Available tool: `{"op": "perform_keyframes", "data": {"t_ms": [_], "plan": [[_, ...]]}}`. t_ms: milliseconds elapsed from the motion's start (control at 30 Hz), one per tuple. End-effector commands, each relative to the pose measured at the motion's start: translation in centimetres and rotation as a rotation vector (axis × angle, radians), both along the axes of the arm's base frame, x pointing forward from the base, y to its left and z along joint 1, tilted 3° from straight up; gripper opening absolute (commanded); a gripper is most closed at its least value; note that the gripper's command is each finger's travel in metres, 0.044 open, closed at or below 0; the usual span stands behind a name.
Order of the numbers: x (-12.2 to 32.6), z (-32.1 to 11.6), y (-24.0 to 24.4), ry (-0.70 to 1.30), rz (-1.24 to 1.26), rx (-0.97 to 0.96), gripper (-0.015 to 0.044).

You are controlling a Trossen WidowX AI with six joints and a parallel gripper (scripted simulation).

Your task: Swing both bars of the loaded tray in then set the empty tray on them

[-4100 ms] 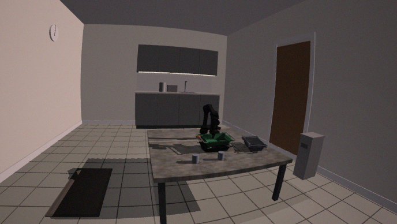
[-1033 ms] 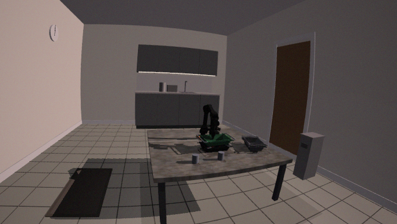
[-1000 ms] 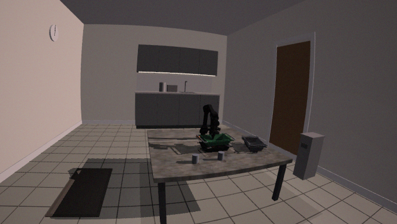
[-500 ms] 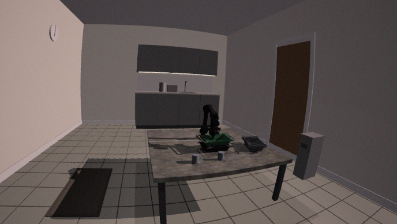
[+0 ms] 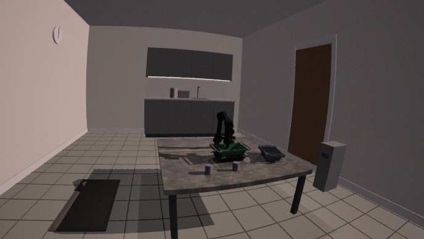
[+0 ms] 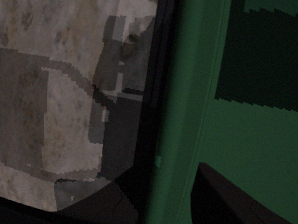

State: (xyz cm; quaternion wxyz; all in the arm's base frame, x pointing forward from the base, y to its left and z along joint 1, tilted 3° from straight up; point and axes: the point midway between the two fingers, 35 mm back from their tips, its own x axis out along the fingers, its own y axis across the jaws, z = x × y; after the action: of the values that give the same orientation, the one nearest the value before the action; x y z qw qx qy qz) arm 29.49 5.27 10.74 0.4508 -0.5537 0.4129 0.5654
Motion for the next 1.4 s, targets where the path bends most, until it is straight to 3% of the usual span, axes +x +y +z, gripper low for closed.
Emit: {"op": "perform_keyframes", "data": {"t_ms": [0, 833, 1100, 1367], "plan": [[-0.5, -0.7, -0.4, 0.032, -0.005, -0.013, 0.0073], [-0.5, -0.7, -0.4, 0.032, -0.005, -0.013, 0.0440], [-0.4, -0.4, -0.3, 0.028, -0.006, -0.008, 0.0440], [0.1, 2.9, -0.3, 0.024, -0.006, -0.008, 0.0440]]}}
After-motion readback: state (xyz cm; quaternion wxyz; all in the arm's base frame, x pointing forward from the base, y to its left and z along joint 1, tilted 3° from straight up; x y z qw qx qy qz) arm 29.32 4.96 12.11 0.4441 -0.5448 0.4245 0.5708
